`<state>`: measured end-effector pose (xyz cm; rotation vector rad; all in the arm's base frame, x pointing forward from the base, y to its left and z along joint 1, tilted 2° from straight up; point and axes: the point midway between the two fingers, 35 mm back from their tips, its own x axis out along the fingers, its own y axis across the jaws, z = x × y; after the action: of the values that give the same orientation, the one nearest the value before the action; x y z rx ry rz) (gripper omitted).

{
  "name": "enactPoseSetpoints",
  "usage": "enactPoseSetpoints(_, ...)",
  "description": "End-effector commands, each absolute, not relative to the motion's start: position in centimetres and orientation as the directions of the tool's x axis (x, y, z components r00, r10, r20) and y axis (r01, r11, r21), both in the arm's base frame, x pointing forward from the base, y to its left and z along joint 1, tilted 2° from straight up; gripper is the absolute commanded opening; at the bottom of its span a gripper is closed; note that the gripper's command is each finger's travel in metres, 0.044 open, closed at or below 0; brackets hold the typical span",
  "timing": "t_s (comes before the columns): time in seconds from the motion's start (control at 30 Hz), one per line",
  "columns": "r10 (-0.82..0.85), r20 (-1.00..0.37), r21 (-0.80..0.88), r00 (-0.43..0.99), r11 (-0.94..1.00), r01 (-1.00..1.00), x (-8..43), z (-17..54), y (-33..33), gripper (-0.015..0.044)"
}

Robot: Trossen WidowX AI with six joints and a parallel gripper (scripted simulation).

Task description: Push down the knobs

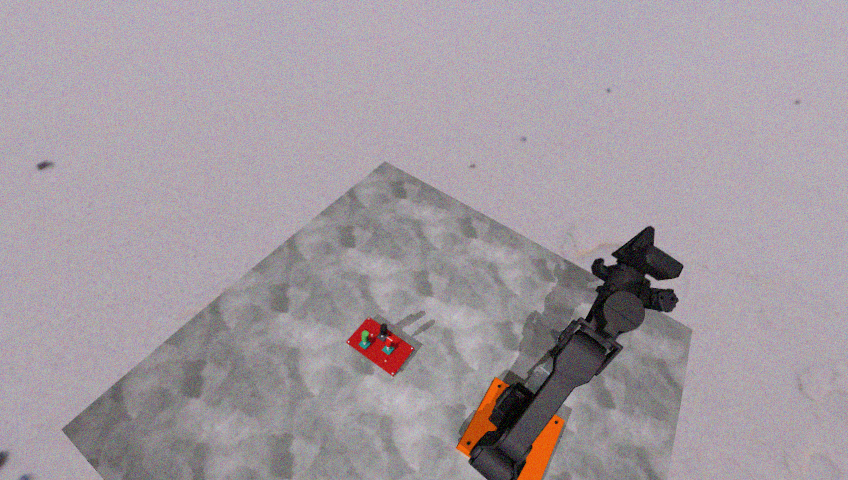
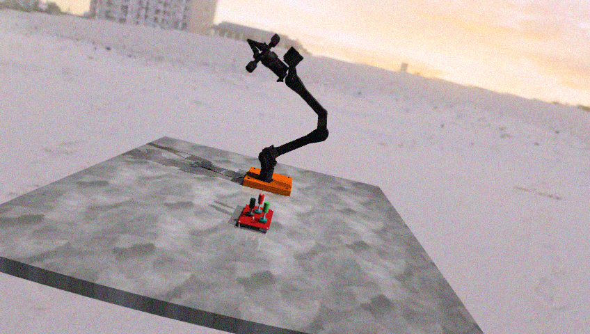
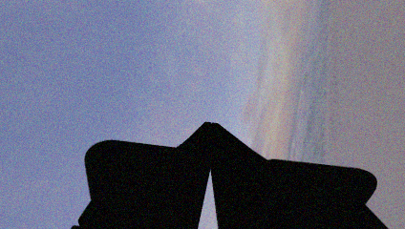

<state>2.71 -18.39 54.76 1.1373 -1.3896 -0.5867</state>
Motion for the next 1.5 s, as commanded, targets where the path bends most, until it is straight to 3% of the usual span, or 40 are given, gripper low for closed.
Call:
enactPoseSetpoints(0.0, -0.893, 0.397, 0.903, 0.211, 0.340, -0.261, 3.9, 54.1, -20.0, 0.0000)
enactPoseSetpoints(0.7, -0.852, 0.041, 0.999, 0.522, 0.040, -0.012, 13.9, 47.3, -25.1, 0.0000)
enactPoseSetpoints(1.47, -0.560, -0.386, 0.895, 0.733, -0.035, 0.444, 26.7, 37.7, -22.7, 0.0000)
